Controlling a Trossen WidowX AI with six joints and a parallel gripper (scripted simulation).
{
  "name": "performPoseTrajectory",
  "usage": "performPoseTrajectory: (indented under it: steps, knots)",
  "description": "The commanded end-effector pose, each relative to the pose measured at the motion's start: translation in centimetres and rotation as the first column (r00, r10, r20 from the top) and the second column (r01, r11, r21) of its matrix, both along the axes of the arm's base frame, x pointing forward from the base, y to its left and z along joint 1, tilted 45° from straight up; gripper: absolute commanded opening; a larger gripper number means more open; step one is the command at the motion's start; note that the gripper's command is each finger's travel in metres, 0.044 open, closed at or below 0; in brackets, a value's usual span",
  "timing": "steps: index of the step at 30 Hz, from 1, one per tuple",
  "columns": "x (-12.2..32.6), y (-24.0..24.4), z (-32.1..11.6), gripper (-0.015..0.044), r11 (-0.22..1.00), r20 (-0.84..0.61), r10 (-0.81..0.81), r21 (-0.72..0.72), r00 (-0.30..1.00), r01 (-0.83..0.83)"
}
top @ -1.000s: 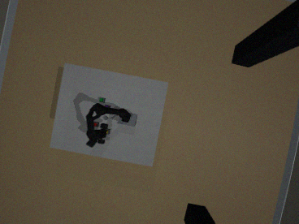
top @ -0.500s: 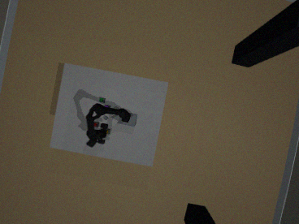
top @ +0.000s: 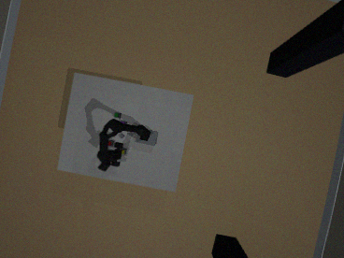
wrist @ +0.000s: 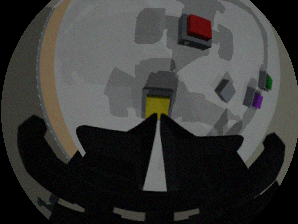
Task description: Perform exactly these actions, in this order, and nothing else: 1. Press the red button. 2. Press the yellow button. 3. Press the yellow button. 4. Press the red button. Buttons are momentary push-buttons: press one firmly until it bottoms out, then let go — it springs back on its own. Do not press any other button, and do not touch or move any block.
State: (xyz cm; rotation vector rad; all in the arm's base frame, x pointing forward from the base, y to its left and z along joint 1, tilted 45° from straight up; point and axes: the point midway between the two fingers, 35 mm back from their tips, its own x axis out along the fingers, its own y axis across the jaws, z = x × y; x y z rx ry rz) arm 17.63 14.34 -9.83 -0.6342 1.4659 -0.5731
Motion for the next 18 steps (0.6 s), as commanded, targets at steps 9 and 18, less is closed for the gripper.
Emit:
performPoseTrajectory:
  steps: [9, 18]
  knots:
    - [-0.2, 4.6, 4.7, 0.002, 1.0, 0.003, -0.006, 0.012, 1.0, 0.006]
    - [10.6, 2.4, 7.6, 0.002, 1.0, 0.008, -0.004, 0.014, 1.0, 0.004]
